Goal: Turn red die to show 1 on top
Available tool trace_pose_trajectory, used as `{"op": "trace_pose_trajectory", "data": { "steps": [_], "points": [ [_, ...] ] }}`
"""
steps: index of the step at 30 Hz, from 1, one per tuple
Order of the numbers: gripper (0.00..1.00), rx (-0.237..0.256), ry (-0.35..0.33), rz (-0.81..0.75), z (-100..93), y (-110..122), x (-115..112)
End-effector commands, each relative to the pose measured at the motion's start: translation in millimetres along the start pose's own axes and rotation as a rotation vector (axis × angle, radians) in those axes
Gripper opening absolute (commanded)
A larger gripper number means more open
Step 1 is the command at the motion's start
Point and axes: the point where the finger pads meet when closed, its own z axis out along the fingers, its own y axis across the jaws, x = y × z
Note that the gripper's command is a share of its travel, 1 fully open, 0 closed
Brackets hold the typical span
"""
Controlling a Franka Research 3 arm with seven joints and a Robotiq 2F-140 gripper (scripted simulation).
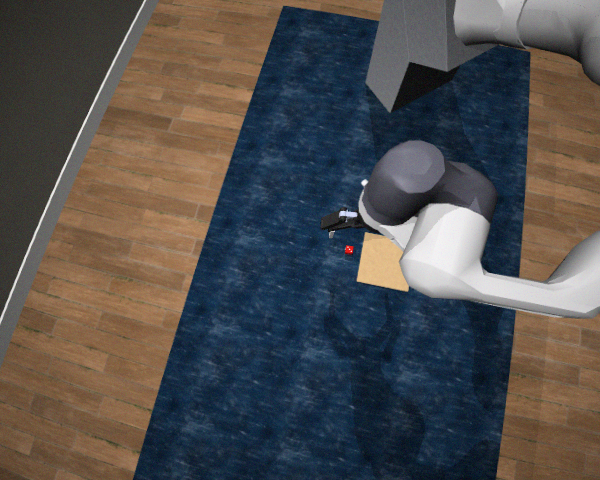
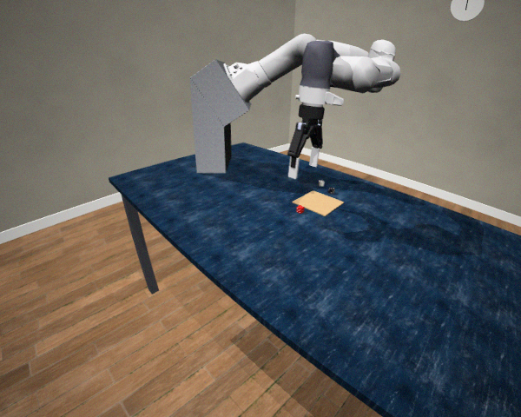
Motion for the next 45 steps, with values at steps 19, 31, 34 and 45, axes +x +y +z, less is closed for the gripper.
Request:
{"op": "trace_pose_trajectory", "data": {
  "steps": [19, 31, 34, 45],
  "points": [
    [1.00, 0.018, 0.041, 0.083, 0.6, 15.0, 8.3],
    [1.00, 0.015, 0.037, 0.064, 0.3, 15.5, 6.6],
    [1.00, 0.014, 0.038, -0.005, 1.2, 15.6, 6.6],
    [1.00, 0.009, 0.040, -0.241, 4.3, 16.0, 6.8]
  ]
}}
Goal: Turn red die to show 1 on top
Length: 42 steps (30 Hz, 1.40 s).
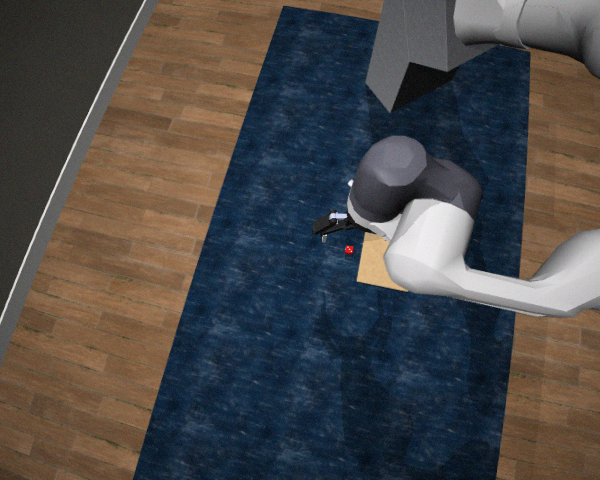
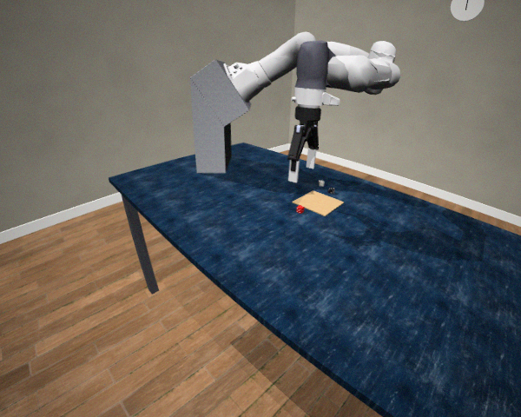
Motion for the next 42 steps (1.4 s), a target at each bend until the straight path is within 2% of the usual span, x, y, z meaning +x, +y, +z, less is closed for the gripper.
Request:
{"op": "trace_pose_trajectory", "data": {
  "steps": [1, 8, 23, 25, 40, 42],
  "points": [
    [1.00, 0.001, 0.008, -0.173, 1.0, -0.4, 3.0],
    [1.00, 0.001, 0.008, -0.261, 2.2, -0.2, 3.1],
    [1.00, -0.001, 0.008, -0.552, 5.9, 0.2, 3.3],
    [1.00, -0.001, 0.008, -0.552, 5.9, 0.2, 3.3],
    [1.00, -0.003, 0.008, -0.846, 9.6, 0.5, 3.7],
    [1.00, -0.003, 0.008, -0.846, 9.6, 0.5, 3.7]
  ]
}}
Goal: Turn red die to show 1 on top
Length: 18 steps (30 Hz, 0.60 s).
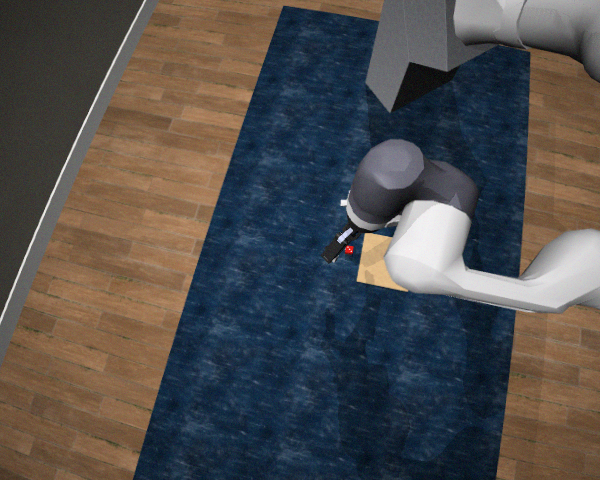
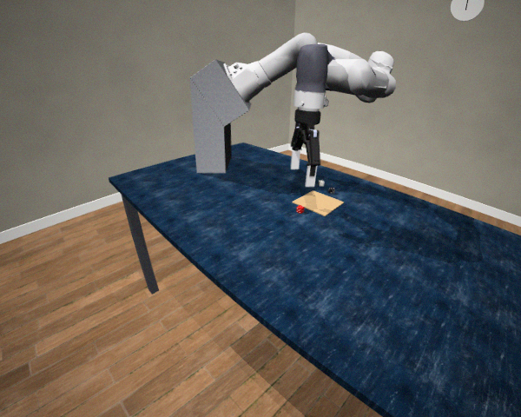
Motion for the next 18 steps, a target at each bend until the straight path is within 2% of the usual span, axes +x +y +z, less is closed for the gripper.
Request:
{"op": "trace_pose_trajectory", "data": {
  "steps": [1, 17, 18],
  "points": [
    [1.00, -0.003, 0.009, -0.174, 1.2, 1.5, 3.5],
    [1.00, -0.005, 0.009, -0.422, 4.3, 2.0, 3.7],
    [1.00, -0.005, 0.009, -0.472, 4.9, 2.1, 3.8]
  ]
}}
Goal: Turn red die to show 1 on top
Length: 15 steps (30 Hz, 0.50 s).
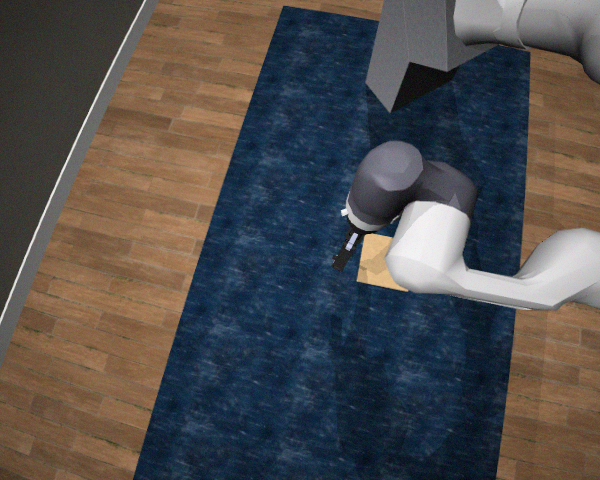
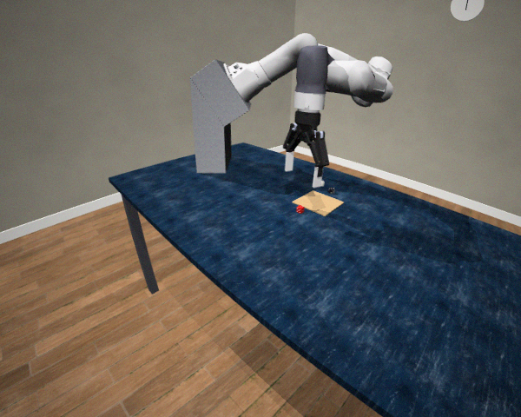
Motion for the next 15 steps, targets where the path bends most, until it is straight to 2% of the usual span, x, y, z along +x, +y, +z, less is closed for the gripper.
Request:
{"op": "trace_pose_trajectory", "data": {
  "steps": [1, 15],
  "points": [
    [1.00, -0.006, 0.009, -0.174, 1.4, 2.2, 3.1],
    [1.00, -0.007, 0.008, -0.410, 4.2, 2.7, 3.4]
  ]
}}
